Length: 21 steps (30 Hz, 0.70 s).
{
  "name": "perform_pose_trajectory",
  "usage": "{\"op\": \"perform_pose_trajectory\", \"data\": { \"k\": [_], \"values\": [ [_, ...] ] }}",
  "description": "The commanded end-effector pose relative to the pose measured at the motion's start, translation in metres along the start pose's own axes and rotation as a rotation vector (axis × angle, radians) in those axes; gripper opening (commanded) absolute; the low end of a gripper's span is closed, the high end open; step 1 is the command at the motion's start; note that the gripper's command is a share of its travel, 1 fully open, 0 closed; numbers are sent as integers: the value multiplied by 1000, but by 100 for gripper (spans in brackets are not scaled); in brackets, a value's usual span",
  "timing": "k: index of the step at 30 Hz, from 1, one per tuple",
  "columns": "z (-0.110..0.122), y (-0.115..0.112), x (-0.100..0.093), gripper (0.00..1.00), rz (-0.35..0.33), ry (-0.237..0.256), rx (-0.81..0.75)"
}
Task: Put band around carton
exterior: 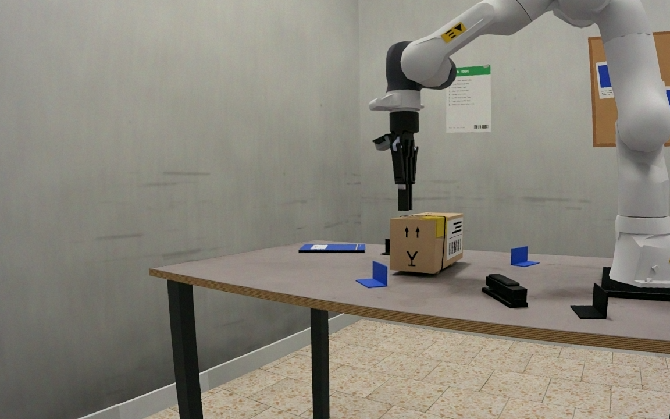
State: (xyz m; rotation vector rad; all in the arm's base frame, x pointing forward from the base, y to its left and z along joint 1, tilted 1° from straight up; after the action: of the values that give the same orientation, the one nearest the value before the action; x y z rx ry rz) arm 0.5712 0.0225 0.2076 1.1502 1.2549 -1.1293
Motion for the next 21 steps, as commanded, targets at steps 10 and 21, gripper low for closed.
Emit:
{"op": "perform_pose_trajectory", "data": {
  "k": [10,21],
  "values": [
    [-1,1,8,18,2,0,4],
    [-1,1,10,18,2,0,4]
  ]
}}
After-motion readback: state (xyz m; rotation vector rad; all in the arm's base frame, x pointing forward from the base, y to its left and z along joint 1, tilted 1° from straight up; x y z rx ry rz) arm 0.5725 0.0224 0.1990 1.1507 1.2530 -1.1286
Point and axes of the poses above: the point where the finger pads meet when closed, its own x axis out along the fingers, its own z axis across the jaws, y = z × x, the point moved 3 cm from there along -x, back along the fingers, and after that the axes turned 6 degrees about -x, right-handed, at the moved point
